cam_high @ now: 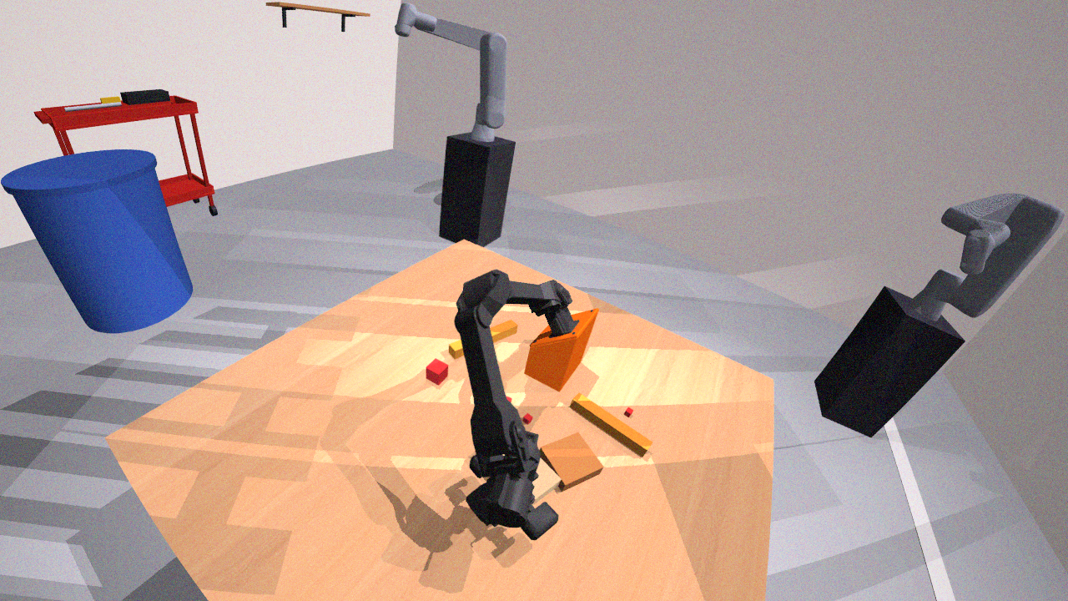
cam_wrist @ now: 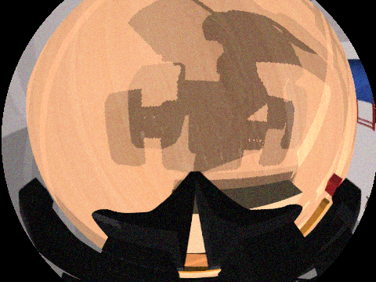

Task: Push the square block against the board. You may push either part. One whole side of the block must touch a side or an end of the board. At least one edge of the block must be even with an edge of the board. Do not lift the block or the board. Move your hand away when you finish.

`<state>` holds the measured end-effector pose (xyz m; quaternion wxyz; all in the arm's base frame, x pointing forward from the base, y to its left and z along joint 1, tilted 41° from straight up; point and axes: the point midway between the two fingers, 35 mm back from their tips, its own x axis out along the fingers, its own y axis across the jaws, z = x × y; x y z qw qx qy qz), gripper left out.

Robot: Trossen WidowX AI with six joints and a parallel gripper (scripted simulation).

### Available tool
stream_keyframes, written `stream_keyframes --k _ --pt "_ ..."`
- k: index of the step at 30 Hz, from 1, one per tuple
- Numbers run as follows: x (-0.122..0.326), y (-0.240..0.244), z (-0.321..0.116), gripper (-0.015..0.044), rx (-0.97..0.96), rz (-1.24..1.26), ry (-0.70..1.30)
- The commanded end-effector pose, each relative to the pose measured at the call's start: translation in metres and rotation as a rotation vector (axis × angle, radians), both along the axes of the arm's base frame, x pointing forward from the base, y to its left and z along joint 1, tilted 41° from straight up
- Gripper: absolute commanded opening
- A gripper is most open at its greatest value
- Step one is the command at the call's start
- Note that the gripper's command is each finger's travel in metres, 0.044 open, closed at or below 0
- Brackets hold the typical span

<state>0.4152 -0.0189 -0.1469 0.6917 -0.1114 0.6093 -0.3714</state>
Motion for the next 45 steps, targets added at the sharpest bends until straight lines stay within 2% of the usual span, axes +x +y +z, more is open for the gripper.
stream_keyframes --k 1,14,45 --pt "-0.004 0.001 -0.002 0.0000 -0.001 -0.002 0.000" --pt "-0.009 0.004 -0.004 0.0000 -0.001 -0.002 0.000" --pt "0.032 -0.005 0.011 0.0000 0.002 -0.003 -0.010"
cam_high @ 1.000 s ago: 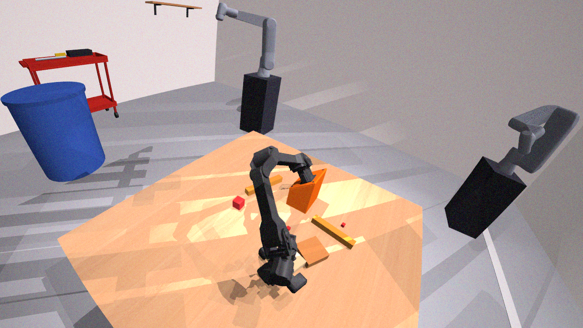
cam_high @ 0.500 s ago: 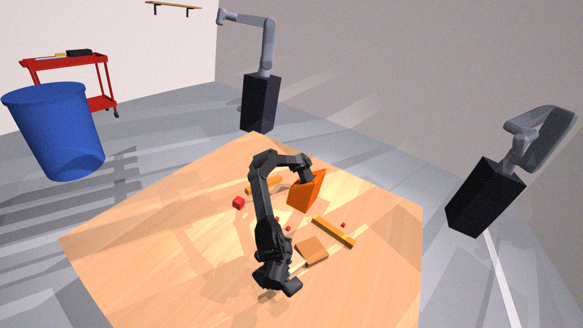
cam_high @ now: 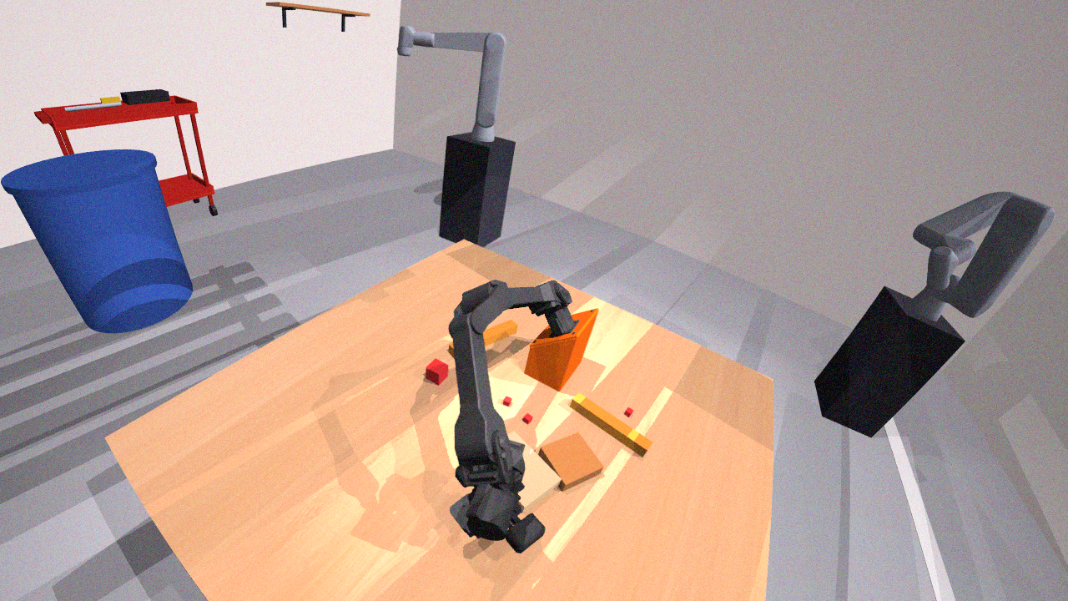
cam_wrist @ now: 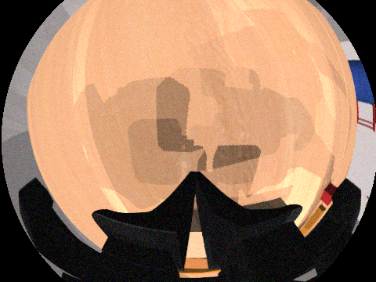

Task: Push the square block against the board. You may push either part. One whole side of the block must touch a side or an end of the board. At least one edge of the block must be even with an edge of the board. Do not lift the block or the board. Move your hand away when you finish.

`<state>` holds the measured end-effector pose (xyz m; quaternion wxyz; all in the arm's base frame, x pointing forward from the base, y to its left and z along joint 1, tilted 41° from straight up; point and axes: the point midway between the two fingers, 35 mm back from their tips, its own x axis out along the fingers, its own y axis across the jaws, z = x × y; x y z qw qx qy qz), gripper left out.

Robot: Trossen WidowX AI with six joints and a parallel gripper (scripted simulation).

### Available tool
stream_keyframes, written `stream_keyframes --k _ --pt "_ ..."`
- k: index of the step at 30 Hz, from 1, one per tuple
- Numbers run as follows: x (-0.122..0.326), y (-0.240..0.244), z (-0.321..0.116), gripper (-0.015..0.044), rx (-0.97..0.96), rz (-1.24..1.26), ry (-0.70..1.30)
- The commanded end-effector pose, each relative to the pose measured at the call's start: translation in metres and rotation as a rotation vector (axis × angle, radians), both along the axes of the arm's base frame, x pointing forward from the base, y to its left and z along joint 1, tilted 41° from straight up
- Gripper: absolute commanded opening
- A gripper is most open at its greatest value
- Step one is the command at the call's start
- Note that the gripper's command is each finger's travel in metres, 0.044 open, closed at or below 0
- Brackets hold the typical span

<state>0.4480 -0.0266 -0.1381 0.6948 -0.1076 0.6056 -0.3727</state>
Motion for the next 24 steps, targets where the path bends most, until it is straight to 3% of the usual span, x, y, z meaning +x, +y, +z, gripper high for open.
stream_keyframes --k 1,4,10,24 --pt "0.000 0.008 0.008 0.0000 0.000 0.001 0.003" --pt "0.000 0.033 0.037 0.0000 -0.001 0.001 0.010" --pt "-0.001 0.034 0.040 0.0000 -0.002 0.001 0.010" --pt "-0.067 -0.034 0.098 0.0000 -0.006 0.003 0.017"
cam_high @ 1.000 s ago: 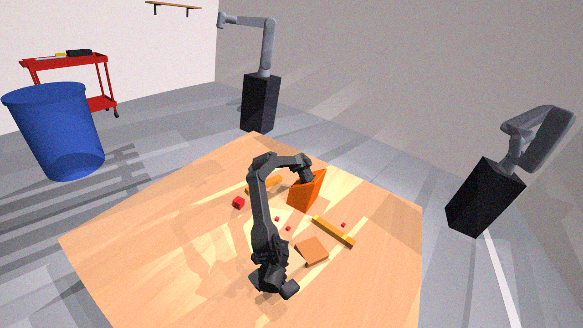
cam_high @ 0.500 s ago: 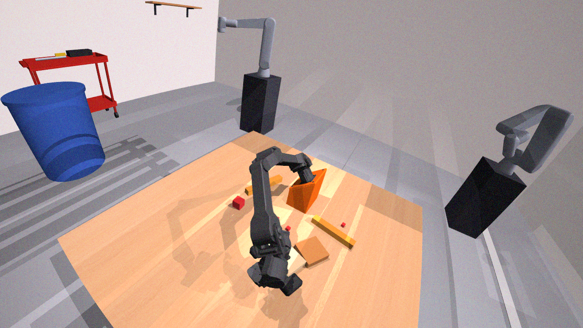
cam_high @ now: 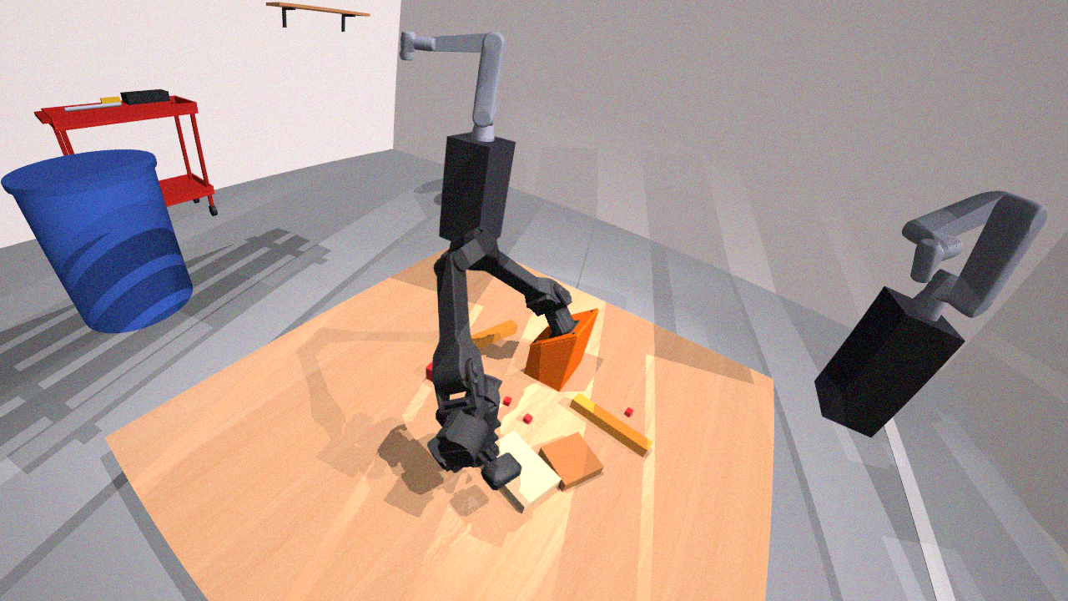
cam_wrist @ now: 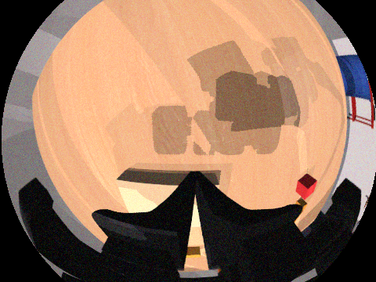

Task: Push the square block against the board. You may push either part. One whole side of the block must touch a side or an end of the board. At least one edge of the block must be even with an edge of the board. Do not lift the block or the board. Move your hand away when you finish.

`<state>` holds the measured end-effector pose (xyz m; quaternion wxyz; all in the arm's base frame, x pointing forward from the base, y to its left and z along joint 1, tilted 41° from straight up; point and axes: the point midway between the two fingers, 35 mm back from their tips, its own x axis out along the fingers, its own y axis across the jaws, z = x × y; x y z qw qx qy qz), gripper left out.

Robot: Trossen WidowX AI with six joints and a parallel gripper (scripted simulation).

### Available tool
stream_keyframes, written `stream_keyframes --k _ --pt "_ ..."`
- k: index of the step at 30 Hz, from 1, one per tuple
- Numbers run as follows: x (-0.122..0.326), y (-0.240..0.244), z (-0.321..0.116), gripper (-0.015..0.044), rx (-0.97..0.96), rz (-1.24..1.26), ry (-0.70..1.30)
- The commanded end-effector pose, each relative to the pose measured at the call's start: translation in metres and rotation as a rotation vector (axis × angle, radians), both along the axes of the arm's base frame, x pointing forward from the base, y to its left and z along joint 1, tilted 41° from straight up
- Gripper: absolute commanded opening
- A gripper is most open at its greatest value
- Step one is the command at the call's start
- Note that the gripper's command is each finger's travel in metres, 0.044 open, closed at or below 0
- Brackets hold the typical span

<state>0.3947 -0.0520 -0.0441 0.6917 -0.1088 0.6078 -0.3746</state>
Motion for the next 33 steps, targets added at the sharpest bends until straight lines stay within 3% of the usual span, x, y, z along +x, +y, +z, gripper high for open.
stream_keyframes --k 1,4,9,33 --pt "-0.014 -0.008 0.004 0.0000 -0.003 0.007 0.009" --pt "-0.014 -0.010 0.002 0.0000 -0.003 0.007 0.009" --pt "-0.016 -0.045 -0.037 0.0000 -0.005 0.007 0.010" --pt "-0.028 -0.040 -0.042 0.0000 -0.004 0.007 0.010"
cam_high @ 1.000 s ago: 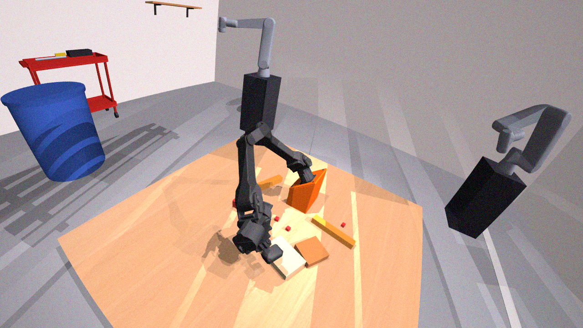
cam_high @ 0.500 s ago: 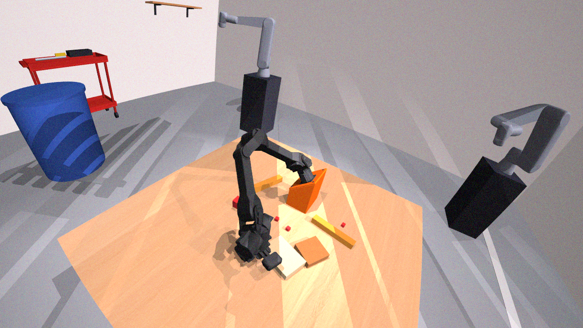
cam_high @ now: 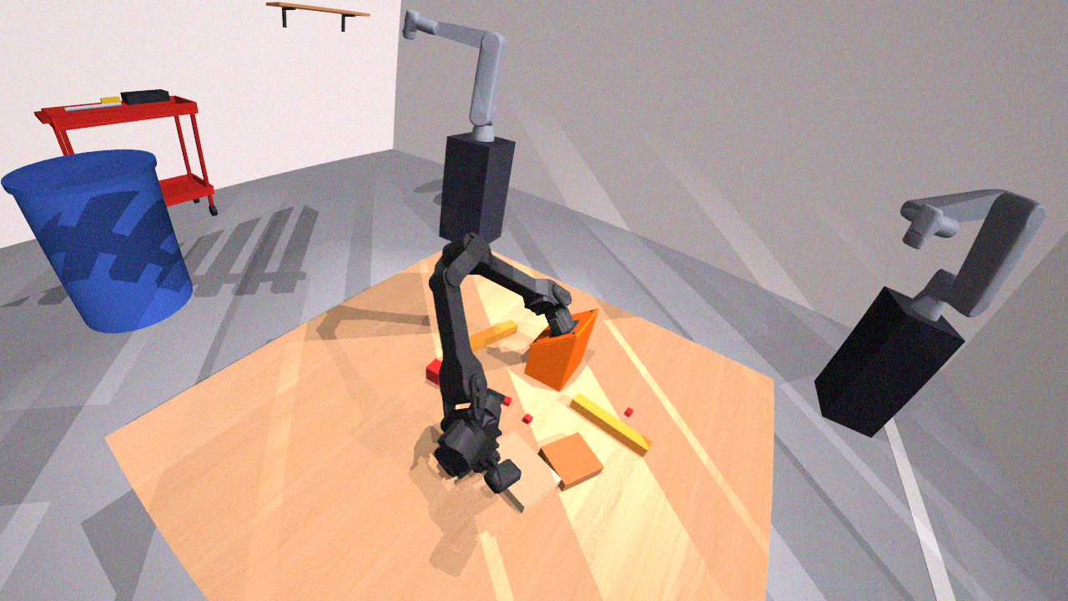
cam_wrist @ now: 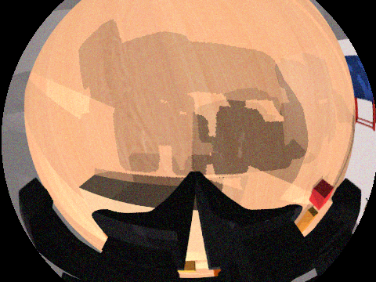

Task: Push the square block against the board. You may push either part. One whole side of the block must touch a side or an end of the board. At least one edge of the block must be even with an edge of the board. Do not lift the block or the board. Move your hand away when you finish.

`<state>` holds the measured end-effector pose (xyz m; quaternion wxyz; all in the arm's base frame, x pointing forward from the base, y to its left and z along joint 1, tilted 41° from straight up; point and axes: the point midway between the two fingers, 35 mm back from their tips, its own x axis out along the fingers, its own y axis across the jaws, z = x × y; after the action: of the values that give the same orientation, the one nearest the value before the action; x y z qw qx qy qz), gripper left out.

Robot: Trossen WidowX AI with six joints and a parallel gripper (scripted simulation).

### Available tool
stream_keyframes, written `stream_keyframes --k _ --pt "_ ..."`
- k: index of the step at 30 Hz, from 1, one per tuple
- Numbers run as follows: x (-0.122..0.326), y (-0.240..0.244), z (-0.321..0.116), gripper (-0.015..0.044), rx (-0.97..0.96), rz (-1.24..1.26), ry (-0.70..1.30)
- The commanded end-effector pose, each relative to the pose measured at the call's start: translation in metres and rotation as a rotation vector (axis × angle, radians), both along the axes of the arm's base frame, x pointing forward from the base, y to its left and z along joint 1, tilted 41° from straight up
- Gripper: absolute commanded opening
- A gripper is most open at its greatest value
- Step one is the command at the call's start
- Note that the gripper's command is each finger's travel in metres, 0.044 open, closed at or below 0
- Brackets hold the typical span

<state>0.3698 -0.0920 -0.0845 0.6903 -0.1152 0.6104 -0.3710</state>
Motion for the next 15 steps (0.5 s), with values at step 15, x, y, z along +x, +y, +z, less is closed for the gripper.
stream_keyframes --k 15 --pt "-0.0140 0.0045 -0.0045 0.0000 -0.001 -0.004 0.000"
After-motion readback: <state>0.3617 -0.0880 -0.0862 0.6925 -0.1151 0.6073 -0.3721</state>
